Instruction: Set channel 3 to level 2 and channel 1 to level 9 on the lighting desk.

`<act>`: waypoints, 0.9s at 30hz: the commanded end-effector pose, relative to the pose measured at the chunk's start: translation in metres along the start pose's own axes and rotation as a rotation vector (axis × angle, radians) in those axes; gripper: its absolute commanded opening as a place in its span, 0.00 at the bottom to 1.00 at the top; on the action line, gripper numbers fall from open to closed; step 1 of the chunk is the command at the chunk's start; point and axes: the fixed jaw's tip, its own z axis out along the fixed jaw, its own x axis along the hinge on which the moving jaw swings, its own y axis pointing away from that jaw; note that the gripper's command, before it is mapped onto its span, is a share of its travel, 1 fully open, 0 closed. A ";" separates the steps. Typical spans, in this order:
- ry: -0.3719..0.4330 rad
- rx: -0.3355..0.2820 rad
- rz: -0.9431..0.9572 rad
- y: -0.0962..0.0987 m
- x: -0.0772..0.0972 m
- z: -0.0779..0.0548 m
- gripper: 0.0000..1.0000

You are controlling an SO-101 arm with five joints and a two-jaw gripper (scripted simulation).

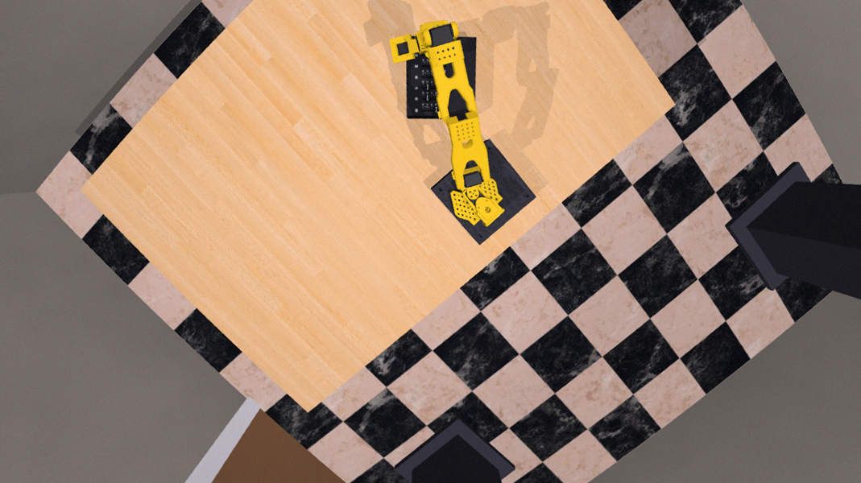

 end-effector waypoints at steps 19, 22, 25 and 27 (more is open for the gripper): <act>0.021 -0.033 0.857 0.010 0.000 -0.014 0.00; 0.027 -0.037 0.971 0.011 0.000 -0.015 0.00; 0.033 -0.041 1.078 0.012 0.000 -0.017 0.00; 0.033 -0.041 1.078 0.012 0.000 -0.017 0.00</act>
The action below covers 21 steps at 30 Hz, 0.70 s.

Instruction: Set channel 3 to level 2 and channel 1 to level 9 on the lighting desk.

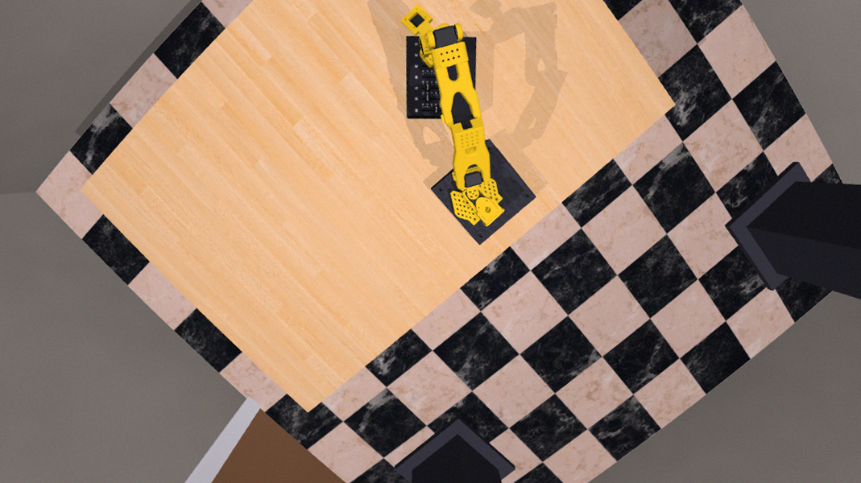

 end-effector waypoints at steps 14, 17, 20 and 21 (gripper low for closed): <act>0.015 -0.003 0.458 0.001 0.006 -0.008 0.00; 0.016 -0.003 0.479 0.001 0.006 -0.008 0.00; 0.019 -0.003 0.538 0.001 0.007 -0.009 0.00; 0.020 -0.003 0.555 0.001 0.007 -0.009 0.00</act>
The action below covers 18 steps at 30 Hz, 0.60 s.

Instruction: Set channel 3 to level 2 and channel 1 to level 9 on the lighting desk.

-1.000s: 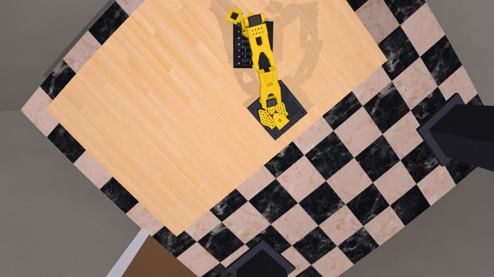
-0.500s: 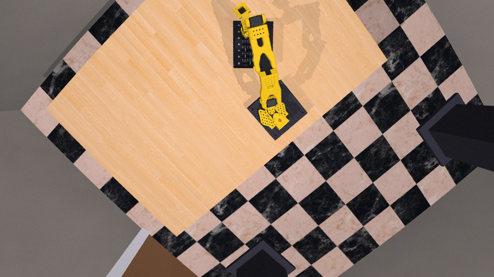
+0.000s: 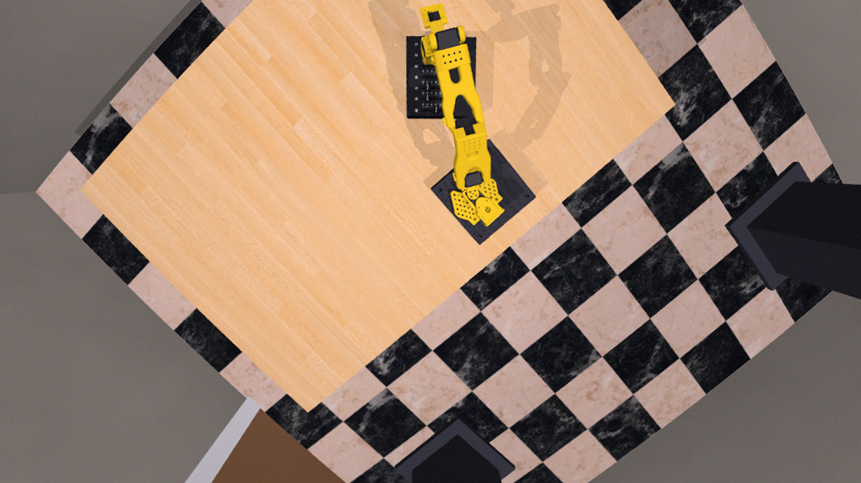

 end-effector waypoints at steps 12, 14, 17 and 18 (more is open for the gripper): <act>-0.002 -0.001 0.188 -0.002 0.002 -0.004 0.00; -0.002 -0.001 0.194 -0.002 0.002 -0.004 0.00; -0.001 0.000 0.209 -0.002 0.002 -0.005 0.00; -0.001 0.000 0.213 -0.002 0.002 -0.005 0.00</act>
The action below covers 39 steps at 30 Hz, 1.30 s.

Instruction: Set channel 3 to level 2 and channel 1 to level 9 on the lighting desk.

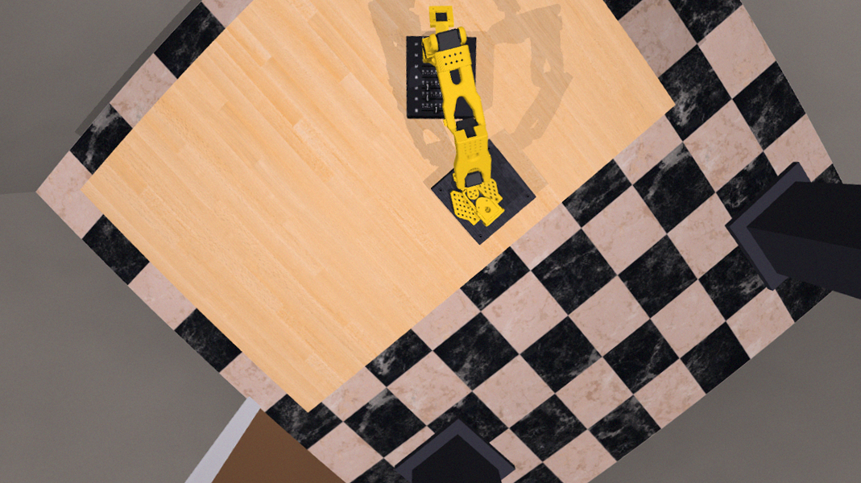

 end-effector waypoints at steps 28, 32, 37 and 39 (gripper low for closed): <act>0.015 0.007 0.035 -0.016 -0.001 0.004 0.00; 0.024 0.010 0.035 -0.022 -0.001 0.006 0.00; 0.035 0.013 0.034 -0.029 -0.001 0.008 0.00; 0.038 0.014 0.034 -0.030 -0.001 0.009 0.00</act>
